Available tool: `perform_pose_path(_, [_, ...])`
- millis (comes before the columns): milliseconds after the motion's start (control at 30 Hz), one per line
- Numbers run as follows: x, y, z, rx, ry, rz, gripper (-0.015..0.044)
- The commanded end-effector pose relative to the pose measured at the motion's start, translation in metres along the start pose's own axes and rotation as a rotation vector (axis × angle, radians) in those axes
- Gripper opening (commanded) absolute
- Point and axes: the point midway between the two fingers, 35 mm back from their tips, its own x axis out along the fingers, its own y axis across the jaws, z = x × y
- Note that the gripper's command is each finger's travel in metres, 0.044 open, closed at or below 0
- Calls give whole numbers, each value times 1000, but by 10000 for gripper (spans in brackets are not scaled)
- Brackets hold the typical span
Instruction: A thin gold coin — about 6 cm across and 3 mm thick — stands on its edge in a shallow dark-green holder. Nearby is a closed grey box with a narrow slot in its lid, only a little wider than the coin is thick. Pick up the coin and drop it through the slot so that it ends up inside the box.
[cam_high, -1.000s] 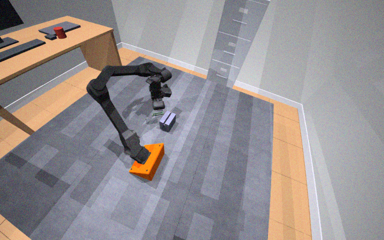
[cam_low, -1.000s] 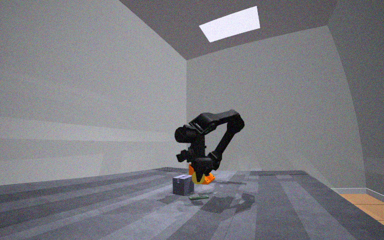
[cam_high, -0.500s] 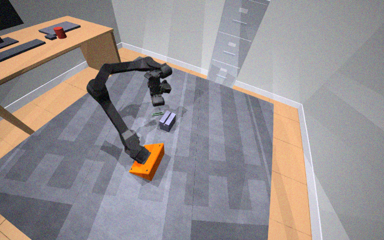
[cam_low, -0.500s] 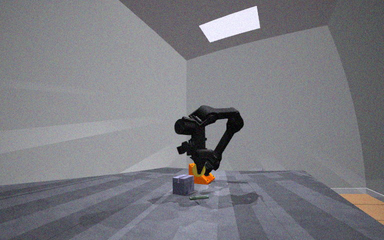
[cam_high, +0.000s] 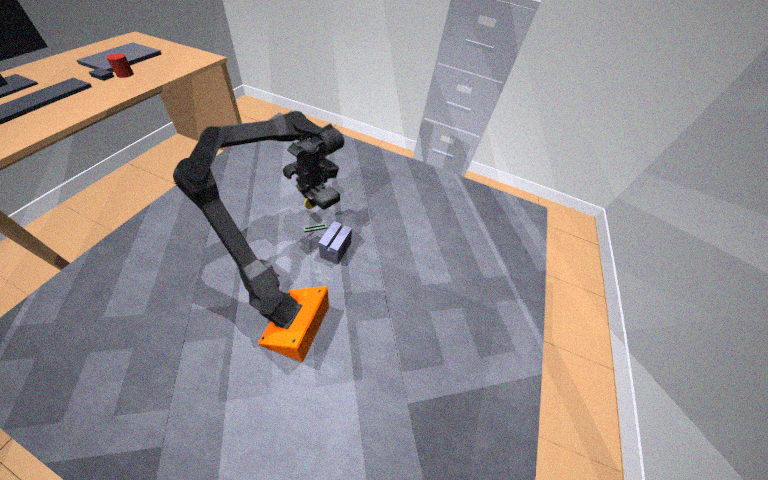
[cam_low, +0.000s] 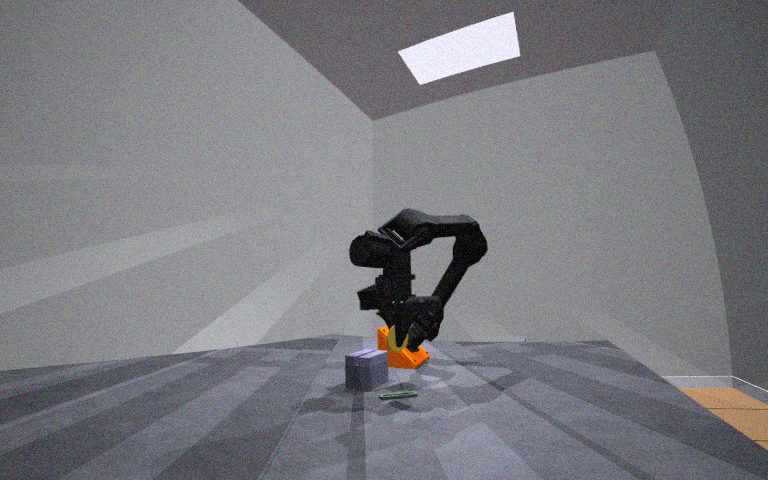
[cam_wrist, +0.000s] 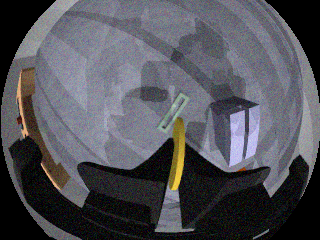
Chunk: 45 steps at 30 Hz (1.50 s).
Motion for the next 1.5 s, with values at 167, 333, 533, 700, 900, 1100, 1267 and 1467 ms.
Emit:
perform_pose_path(167, [0,0,1,-332,3,-4,0])
perform_pose_path(333, [0,0,1,-383,3,-4,0])
perform_pose_path(533, [0,-2,2,-383,3,-5,0])
perform_pose_path(700, [-1,-15,3,-382,1,-8,0])
perform_pose_path(900, [-1,-30,4,-381,0,-12,0])
perform_pose_path(1100, [-2,-46,4,-380,0,-14,0])
perform_pose_path(1267, [-2,-59,3,-380,0,-15,0])
perform_pose_path(1467, [-2,-74,2,-379,1,-15,0])
